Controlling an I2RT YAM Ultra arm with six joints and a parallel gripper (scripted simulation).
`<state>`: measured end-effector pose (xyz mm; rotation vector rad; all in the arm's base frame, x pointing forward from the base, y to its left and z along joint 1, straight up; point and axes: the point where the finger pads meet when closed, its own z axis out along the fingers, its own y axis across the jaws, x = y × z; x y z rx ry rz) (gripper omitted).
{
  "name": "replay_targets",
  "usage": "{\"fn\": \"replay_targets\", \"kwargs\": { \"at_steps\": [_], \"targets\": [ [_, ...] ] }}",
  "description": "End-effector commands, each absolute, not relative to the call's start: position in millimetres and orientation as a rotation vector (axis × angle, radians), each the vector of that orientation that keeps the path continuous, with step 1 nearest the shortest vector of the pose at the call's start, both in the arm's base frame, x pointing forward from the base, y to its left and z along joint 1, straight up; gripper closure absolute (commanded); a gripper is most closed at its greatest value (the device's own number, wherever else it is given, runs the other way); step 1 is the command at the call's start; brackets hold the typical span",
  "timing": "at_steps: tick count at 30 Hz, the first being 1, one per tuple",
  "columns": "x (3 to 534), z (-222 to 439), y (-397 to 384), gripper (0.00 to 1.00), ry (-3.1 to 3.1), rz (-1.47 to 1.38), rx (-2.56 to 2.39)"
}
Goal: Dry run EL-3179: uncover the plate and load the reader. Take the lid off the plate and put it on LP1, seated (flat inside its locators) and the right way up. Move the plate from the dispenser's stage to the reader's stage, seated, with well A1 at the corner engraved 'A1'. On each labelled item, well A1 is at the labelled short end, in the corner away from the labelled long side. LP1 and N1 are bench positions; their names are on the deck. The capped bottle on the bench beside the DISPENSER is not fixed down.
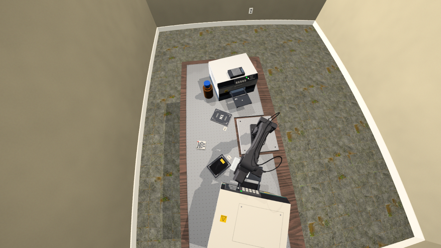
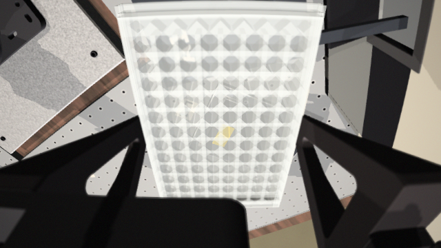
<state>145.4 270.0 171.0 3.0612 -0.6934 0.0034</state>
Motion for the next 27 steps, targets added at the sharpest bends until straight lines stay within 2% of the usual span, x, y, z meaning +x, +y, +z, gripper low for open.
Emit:
{"fn": "replay_targets", "kwargs": {
  "at_steps": [1, 27],
  "targets": [
    [136, 182, 277, 0.14, -0.65, 0.005, 3.092],
    [81, 182, 298, 0.14, -0.276, 0.002, 3.146]
  ]
}}
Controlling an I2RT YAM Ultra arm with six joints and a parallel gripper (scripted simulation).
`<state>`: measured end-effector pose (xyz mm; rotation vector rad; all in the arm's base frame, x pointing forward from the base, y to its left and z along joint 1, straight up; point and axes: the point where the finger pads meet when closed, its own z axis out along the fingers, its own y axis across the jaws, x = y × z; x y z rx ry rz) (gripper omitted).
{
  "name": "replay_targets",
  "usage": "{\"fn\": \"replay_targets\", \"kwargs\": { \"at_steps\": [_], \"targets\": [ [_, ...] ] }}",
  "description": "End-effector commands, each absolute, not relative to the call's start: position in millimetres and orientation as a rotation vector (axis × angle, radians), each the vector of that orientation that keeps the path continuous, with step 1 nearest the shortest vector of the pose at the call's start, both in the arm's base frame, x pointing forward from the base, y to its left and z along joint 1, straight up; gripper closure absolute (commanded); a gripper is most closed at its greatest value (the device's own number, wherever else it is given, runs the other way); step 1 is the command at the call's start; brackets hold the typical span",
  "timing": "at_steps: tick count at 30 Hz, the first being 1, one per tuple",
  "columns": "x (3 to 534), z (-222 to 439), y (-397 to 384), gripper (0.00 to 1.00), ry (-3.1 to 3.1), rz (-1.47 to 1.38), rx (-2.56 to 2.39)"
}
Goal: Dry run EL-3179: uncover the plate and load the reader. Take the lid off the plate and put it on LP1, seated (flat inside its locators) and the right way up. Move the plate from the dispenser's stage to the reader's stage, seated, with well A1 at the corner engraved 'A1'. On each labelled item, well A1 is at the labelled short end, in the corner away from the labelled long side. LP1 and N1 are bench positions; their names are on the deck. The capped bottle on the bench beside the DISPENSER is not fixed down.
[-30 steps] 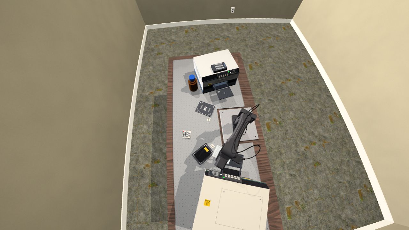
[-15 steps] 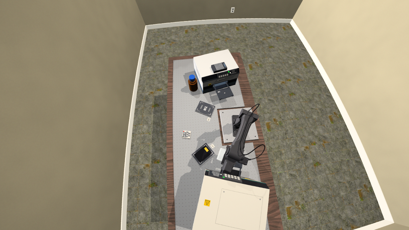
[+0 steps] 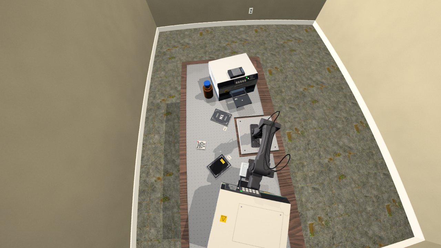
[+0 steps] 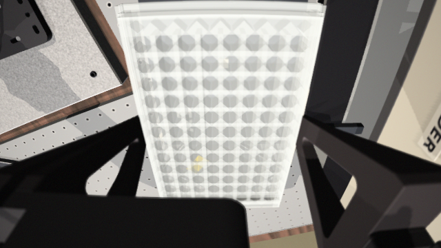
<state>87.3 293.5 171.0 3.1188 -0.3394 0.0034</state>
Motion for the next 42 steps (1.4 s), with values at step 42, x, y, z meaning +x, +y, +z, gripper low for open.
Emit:
{"fn": "replay_targets", "kwargs": {
  "at_steps": [42],
  "targets": [
    [71, 174, 297, 0.14, -0.356, 0.002, 3.142]
  ]
}}
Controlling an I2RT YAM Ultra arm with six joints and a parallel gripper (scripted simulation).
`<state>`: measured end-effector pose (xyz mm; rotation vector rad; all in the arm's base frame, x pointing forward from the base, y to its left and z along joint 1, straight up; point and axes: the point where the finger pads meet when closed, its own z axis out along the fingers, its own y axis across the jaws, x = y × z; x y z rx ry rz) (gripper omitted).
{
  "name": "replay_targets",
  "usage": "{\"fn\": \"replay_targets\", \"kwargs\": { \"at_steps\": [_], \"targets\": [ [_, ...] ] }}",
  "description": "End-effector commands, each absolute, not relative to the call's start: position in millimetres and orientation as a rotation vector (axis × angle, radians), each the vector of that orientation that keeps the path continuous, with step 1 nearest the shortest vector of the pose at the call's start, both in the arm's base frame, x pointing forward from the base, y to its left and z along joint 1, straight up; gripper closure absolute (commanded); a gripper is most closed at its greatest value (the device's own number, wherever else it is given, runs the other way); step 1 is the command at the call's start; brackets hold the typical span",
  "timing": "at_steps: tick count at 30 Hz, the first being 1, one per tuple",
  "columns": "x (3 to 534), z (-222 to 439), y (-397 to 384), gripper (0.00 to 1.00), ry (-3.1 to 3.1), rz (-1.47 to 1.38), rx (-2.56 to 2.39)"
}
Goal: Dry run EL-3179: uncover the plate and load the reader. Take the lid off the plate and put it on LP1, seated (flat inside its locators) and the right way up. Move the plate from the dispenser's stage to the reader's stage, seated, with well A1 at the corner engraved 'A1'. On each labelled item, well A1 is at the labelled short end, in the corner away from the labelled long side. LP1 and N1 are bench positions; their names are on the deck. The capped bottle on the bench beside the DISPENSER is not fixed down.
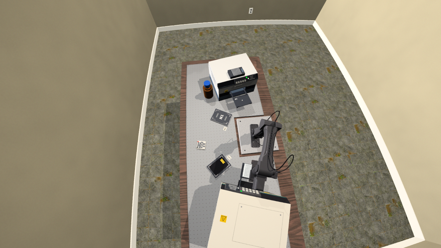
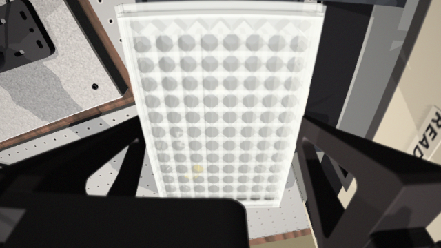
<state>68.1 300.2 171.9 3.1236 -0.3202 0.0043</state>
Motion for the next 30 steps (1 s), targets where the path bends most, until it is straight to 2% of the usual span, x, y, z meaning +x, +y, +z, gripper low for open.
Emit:
{"fn": "replay_targets", "kwargs": {
  "at_steps": [1, 30],
  "targets": [
    [71, 173, 297, 0.14, -0.356, 0.002, 3.142],
    [69, 141, 302, 0.14, -0.33, 0.004, 3.134]
  ]
}}
